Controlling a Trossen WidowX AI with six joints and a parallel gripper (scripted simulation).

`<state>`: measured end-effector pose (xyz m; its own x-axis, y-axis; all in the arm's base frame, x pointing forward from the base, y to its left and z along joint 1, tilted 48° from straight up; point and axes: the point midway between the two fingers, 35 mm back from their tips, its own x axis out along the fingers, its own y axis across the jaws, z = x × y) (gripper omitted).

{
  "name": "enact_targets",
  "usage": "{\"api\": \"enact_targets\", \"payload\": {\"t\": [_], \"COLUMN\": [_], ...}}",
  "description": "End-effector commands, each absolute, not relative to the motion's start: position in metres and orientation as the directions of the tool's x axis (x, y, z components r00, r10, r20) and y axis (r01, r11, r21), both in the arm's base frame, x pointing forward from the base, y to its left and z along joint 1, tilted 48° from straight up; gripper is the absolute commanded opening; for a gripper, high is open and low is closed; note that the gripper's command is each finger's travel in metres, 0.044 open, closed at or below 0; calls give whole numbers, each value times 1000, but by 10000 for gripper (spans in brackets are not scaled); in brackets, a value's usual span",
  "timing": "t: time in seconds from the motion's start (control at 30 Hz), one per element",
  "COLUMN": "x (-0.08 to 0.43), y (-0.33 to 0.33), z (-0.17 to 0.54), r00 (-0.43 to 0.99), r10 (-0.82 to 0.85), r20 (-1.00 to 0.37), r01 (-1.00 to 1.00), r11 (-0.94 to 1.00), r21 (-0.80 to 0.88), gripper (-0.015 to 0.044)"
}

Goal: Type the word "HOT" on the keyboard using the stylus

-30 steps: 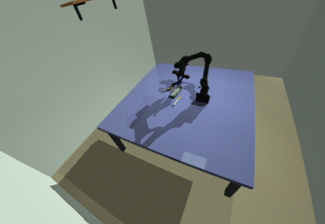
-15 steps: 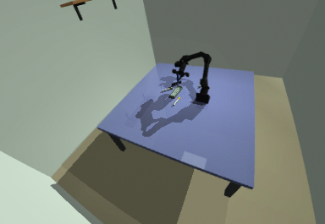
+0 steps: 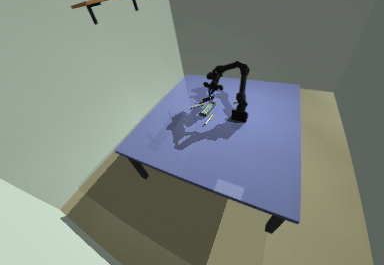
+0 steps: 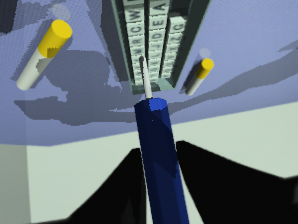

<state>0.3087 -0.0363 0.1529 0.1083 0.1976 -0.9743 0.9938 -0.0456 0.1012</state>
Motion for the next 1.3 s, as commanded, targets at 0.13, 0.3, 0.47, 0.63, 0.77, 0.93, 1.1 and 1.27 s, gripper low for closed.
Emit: {"api": "enact_targets", "payload": {"t": [0.13, 0.3, 0.47, 0.63, 0.77, 0.93, 1.1, 1.27], "x": [309, 309, 309, 309, 309, 309, 309, 309], "y": [-55, -55, -55, -56, -57, -60, -63, -65], "z": [135, 135, 133, 132, 131, 128, 126, 125], "r00": [106, 106, 106, 106, 106, 106, 106, 106], "r10": [202, 202, 202, 202, 202, 202, 201, 201], "r20": [-974, -974, -974, -974, -974, -974, -974, -974], "r01": [994, 994, 994, 994, 994, 994, 994, 994], "r11": [-48, -48, -48, -48, -48, -48, -48, -48], "r21": [99, 99, 98, 98, 98, 99, 99, 99], "gripper": [0, 0, 81, 81, 81, 81, 81, 81]}}
